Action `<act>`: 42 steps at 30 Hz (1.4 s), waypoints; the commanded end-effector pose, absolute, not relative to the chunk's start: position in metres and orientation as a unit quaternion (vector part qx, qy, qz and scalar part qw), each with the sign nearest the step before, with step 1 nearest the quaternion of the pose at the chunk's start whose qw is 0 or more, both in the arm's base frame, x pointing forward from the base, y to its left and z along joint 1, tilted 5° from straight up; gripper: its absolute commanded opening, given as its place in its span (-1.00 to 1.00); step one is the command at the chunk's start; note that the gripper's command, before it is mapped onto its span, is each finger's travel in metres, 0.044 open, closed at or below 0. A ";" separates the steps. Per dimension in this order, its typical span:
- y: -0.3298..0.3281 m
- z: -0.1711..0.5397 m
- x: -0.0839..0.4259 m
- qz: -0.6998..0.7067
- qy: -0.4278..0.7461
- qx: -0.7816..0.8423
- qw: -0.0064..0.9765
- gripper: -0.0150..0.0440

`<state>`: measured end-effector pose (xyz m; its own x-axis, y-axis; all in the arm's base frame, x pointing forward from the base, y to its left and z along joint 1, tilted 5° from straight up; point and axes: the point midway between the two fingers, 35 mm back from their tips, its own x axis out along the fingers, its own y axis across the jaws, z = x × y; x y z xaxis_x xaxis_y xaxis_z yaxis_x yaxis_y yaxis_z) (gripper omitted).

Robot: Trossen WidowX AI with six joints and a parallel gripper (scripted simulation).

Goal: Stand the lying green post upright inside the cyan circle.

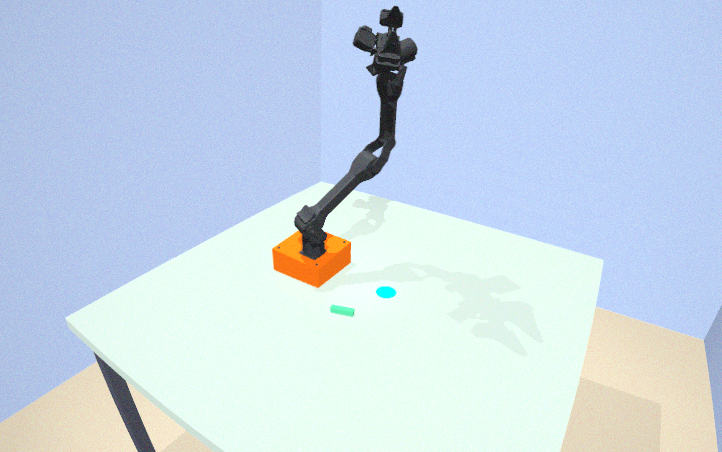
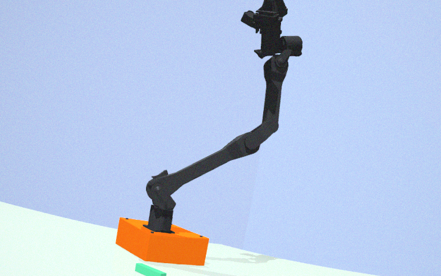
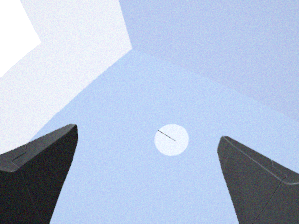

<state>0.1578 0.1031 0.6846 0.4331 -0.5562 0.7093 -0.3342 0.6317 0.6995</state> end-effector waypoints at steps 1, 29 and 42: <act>0.101 0.685 0.156 -0.077 -0.527 0.422 0.733 0.78; -0.205 0.535 0.102 -0.399 -0.247 0.429 0.772 0.30; -0.242 0.373 0.183 -0.411 0.116 0.321 0.845 0.30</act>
